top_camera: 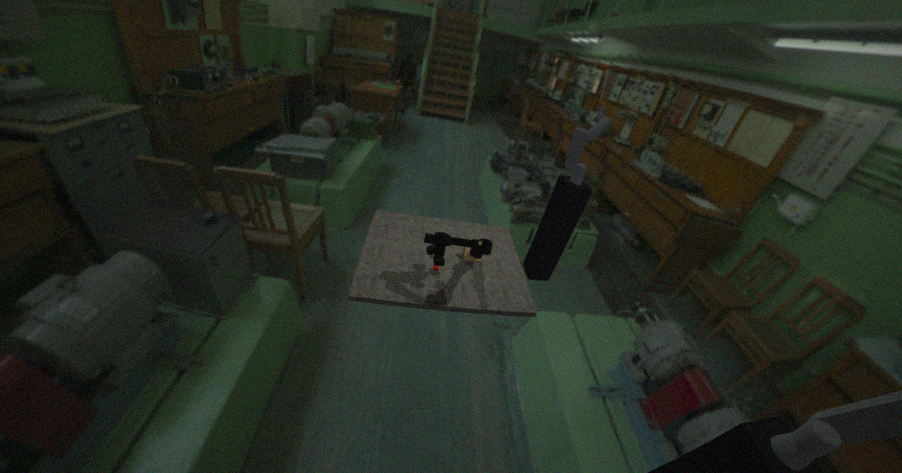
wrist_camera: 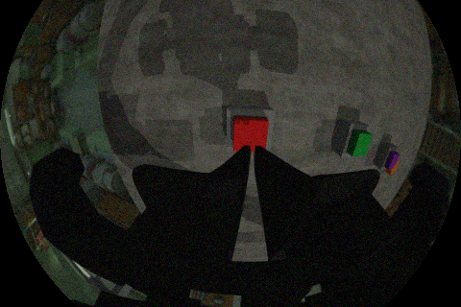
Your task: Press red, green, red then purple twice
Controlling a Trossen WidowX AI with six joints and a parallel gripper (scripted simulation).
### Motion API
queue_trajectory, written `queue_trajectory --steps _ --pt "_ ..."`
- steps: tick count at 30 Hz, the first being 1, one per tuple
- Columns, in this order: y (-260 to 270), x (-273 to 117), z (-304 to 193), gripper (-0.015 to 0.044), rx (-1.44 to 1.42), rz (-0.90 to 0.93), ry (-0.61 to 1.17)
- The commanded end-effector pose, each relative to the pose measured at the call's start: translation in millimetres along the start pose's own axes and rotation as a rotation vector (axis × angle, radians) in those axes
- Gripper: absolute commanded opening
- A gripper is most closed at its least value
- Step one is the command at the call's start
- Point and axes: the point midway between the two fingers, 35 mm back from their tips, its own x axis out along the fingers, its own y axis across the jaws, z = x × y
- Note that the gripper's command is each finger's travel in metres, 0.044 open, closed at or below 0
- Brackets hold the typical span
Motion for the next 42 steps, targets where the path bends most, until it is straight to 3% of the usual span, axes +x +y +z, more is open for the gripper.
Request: queue_trajectory --steps 1,4,10,18,25,31,38,42 --pt "-2 -30 3 0.0020 -0.004 -0.010 -0.006" --pt "-1 -58 1 0.0020 0.000 -0.008 -0.002" --pt "-8 -61 3 0.0020 0.013 -0.014 -0.002" --pt "-101 -70 13 0.0020 0.095 -0.065 -0.001" --pt "-214 -74 0 0.0020 0.050 -0.058 -0.001" --pt "-291 -66 -34 0.0020 0.005 -0.025 -0.003" --pt "-300 -62 -39 0.0020 -0.002 -0.019 -0.004" --pt "-301 -13 -38 0.0020 -0.003 -0.018 -0.004"
